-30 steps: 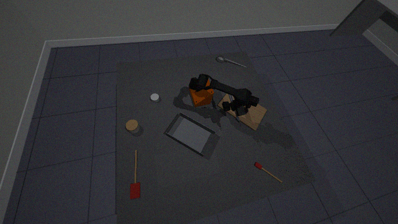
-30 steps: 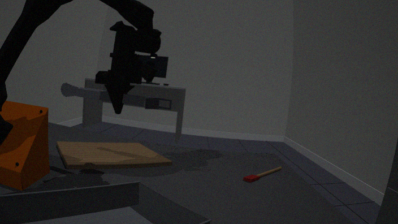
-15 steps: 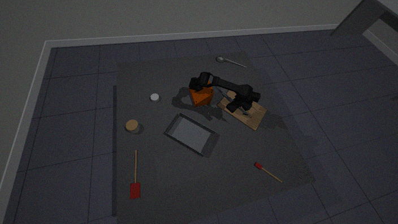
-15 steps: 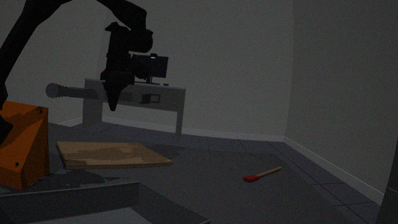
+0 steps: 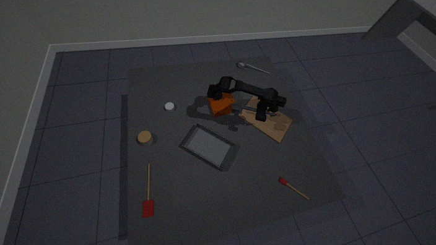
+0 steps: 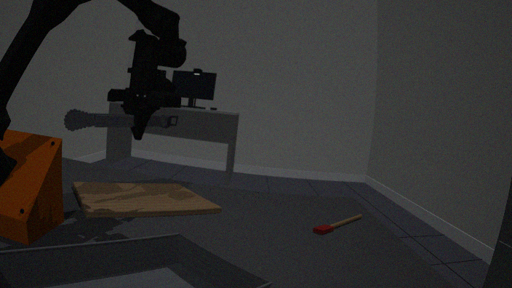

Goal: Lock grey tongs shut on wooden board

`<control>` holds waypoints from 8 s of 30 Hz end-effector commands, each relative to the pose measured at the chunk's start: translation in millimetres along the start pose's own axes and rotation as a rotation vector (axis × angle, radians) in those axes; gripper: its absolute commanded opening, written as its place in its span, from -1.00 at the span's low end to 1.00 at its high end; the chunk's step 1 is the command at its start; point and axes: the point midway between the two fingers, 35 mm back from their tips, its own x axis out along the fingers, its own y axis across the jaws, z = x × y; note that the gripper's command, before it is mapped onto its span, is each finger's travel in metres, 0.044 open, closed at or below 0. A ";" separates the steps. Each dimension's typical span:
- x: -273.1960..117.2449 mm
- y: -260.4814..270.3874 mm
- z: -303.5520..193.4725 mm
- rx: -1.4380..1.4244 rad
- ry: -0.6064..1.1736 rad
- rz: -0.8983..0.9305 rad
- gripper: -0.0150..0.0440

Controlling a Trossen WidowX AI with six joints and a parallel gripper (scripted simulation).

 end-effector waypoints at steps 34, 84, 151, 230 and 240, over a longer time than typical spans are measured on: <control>6.0 71.5 2.5 -1.430 0.007 0.018 -1.00; 16.2 142.2 -8.9 -2.989 0.006 0.056 -1.00; 31.1 148.0 -37.7 -2.701 0.109 -1.329 -1.00; 31.4 152.2 -3.1 -2.981 0.045 -0.417 -1.00; 25.0 147.9 -4.7 -2.995 0.025 -0.176 -1.00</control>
